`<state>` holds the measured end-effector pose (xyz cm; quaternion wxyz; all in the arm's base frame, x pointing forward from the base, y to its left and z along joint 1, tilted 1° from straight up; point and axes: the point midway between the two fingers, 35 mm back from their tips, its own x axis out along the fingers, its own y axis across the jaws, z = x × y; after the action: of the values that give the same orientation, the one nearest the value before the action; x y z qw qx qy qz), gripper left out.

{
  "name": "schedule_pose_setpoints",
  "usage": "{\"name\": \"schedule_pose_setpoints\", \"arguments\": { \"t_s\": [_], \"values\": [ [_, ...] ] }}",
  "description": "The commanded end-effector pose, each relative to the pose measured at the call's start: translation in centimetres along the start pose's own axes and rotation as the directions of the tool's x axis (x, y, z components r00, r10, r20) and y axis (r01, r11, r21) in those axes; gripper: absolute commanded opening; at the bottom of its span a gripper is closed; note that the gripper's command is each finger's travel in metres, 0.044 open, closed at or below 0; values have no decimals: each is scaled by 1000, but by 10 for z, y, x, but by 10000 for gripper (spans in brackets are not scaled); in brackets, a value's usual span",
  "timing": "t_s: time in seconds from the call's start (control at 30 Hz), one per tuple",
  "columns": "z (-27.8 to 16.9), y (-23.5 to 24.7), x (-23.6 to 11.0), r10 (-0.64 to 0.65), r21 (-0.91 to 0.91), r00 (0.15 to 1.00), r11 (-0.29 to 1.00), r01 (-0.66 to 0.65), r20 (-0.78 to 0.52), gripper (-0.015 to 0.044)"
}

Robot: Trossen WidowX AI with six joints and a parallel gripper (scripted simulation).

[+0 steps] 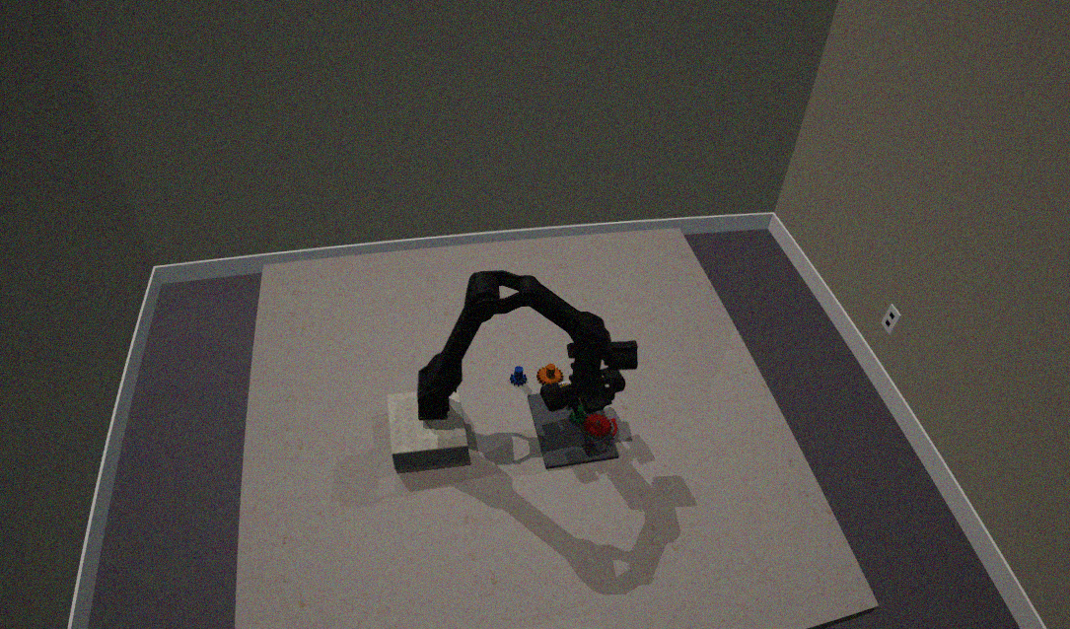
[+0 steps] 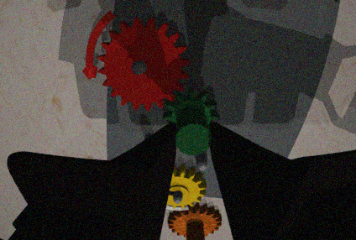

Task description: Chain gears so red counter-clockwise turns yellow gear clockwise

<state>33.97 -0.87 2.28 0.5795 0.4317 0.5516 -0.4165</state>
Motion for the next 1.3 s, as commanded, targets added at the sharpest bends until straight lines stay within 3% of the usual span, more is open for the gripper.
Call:
{"name": "schedule_pose_setpoints", "arguments": {
  "t_s": [0.0, 0.43, 0.53, 0.63, 0.73, 0.8, 0.9, 0.97, 1.27],
  "values": [
    [-1, 0, -2, -1, -52, 1000, 999, 0, -2, 140],
    [-1, 0, -49, 0, -120, 1000, 993, 0, -2, 140],
    [-26, -3, -42, -1, -300, 1000, 954, 0, -3, 219],
    [-75, -19, -44, -2, -655, 1000, 756, -4, -8, 298],
    [-117, -41, -44, -4, -902, 1000, 432, -9, -12, 376],
    [-138, -59, -43, -5, -982, 1000, 190, -13, -14, 429],
    [-159, -80, -41, -7, -995, 1000, -99, -17, -16, 440],
    [-163, -85, -40, -7, -987, 1000, -161, -18, -17, 440],
    [-166, -85, -40, -7, -987, 1000, -161, -18, -17, 440]
  ]
}}
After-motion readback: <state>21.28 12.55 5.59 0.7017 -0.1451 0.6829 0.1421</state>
